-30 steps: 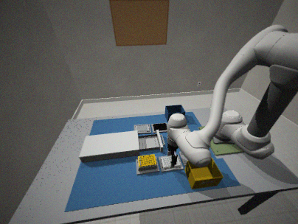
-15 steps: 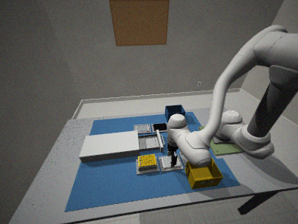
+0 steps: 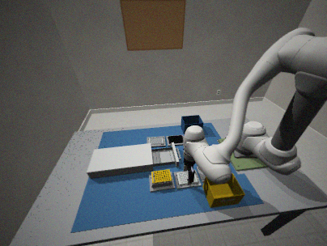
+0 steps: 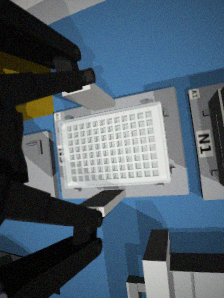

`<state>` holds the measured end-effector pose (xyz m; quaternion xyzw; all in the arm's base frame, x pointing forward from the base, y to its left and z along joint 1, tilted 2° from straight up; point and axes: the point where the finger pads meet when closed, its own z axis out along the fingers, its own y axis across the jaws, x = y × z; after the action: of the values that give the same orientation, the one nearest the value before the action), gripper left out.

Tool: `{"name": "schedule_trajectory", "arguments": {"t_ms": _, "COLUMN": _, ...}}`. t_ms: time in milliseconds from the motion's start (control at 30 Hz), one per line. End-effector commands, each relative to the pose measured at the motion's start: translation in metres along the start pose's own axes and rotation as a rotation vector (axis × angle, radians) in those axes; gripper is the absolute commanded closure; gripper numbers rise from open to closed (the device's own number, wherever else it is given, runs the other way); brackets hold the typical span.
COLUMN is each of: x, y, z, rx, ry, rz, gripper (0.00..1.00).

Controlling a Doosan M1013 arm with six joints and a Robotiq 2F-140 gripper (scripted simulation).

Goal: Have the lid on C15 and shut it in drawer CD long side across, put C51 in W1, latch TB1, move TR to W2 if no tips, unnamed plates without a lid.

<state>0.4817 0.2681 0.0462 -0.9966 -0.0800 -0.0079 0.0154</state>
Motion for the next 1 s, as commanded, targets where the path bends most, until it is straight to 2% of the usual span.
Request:
{"name": "schedule_trajectory", "arguments": {"t_ms": 0, "x": 0.0, "y": 0.0, "z": -0.0001, "rx": 0.0, "ry": 0.0, "rz": 0.0, "gripper": 0.34}}
{"name": "schedule_trajectory", "arguments": {"t_ms": 833, "x": 0.0, "y": 0.0, "z": -0.0001, "rx": 0.0, "ry": 0.0, "rz": 0.0, "gripper": 0.34}}
{"name": "schedule_trajectory", "arguments": {"t_ms": 967, "x": 0.0, "y": 0.0, "z": -0.0054, "rx": 0.0, "ry": 0.0, "rz": 0.0, "gripper": 0.34}}
